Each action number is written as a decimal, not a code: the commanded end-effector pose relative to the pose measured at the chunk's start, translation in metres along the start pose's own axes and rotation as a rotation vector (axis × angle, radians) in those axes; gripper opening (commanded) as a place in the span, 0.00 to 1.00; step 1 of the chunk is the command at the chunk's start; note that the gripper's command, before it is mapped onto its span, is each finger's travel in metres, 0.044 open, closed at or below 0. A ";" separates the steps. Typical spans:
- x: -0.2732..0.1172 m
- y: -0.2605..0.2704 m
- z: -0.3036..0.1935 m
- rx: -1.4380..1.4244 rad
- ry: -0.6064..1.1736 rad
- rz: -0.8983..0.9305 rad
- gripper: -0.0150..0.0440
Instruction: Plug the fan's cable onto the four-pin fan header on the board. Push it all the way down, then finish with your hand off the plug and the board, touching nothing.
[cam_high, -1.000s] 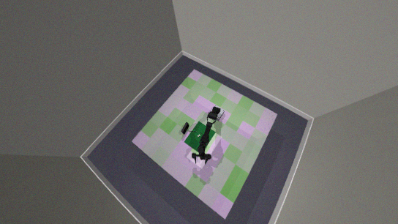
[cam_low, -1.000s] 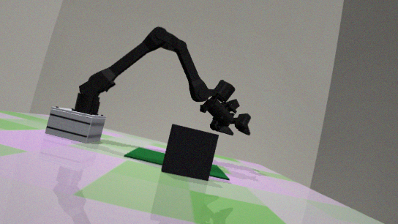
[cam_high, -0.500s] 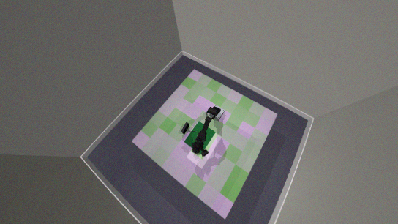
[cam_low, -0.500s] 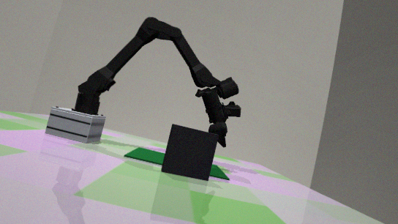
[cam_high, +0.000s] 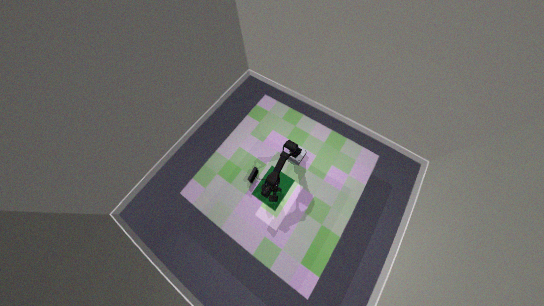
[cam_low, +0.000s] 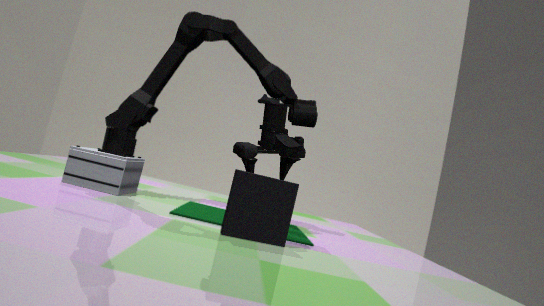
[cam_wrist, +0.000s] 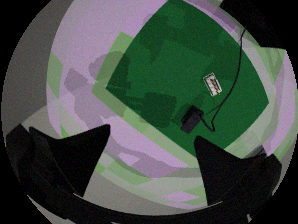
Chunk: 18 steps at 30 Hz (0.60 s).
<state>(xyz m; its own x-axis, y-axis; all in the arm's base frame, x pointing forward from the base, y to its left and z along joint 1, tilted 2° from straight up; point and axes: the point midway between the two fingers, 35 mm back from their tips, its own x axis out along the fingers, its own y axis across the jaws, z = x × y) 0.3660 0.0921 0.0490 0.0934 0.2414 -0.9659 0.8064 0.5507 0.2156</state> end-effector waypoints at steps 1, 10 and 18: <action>-0.028 -0.041 -0.012 0.349 0.046 -0.159 1.00; -0.028 -0.041 -0.012 0.349 0.046 -0.159 1.00; 0.019 -0.051 -0.004 0.349 0.046 -0.159 1.00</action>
<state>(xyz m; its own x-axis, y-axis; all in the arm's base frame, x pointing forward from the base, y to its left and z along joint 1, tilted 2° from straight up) 0.3310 0.0735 0.0569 -0.0353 0.2214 -0.9746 0.9569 0.2888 0.0310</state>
